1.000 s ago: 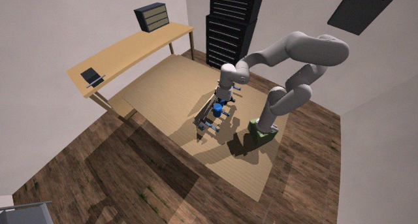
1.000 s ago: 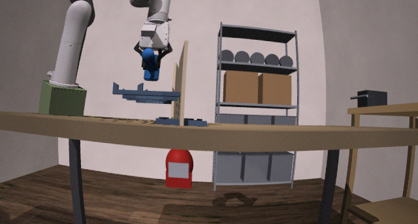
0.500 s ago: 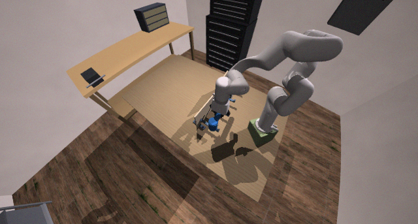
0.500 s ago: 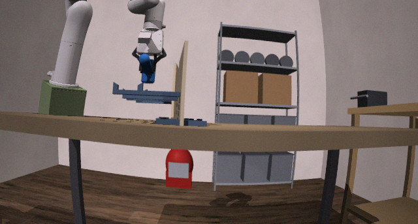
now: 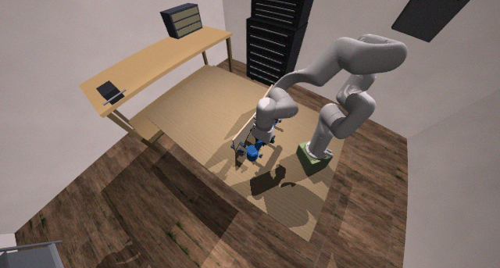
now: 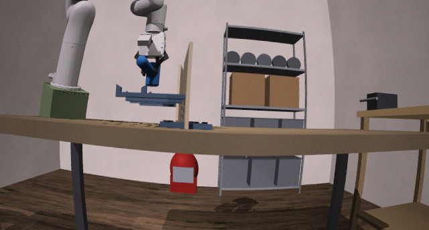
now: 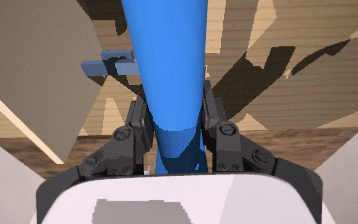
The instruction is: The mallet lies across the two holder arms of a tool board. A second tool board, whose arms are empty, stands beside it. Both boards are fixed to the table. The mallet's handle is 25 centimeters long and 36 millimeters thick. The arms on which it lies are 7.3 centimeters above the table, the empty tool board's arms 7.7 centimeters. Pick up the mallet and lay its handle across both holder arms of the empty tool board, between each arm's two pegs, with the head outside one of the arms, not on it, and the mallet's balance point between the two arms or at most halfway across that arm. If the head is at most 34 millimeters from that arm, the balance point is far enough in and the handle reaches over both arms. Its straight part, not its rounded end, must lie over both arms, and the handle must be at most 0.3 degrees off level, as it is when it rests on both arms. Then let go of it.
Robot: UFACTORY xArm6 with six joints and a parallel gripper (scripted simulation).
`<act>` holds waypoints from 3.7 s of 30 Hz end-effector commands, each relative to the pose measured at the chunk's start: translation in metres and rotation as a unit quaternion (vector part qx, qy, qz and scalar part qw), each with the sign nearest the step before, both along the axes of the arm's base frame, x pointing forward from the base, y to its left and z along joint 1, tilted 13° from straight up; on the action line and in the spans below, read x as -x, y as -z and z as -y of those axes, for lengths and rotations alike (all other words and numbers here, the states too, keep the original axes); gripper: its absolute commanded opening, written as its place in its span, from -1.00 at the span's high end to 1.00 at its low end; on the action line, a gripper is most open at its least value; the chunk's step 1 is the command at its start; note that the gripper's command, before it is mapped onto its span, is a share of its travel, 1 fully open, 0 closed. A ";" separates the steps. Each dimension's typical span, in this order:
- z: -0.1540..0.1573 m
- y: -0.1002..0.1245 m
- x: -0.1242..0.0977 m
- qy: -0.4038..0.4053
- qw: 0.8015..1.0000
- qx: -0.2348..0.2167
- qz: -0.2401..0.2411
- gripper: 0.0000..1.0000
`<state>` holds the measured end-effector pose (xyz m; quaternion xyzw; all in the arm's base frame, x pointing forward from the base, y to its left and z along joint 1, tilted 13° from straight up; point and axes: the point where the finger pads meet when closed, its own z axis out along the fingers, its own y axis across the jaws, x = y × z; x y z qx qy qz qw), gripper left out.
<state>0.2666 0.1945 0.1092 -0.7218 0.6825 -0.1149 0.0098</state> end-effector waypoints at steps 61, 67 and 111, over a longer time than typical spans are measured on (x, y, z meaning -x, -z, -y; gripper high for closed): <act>0.012 0.096 -0.019 0.014 1.000 -0.003 0.005 -1.00; 0.012 0.096 -0.019 0.014 1.000 -0.003 0.005 -1.00; -0.002 -0.001 0.000 0.014 1.000 -0.003 0.005 -1.00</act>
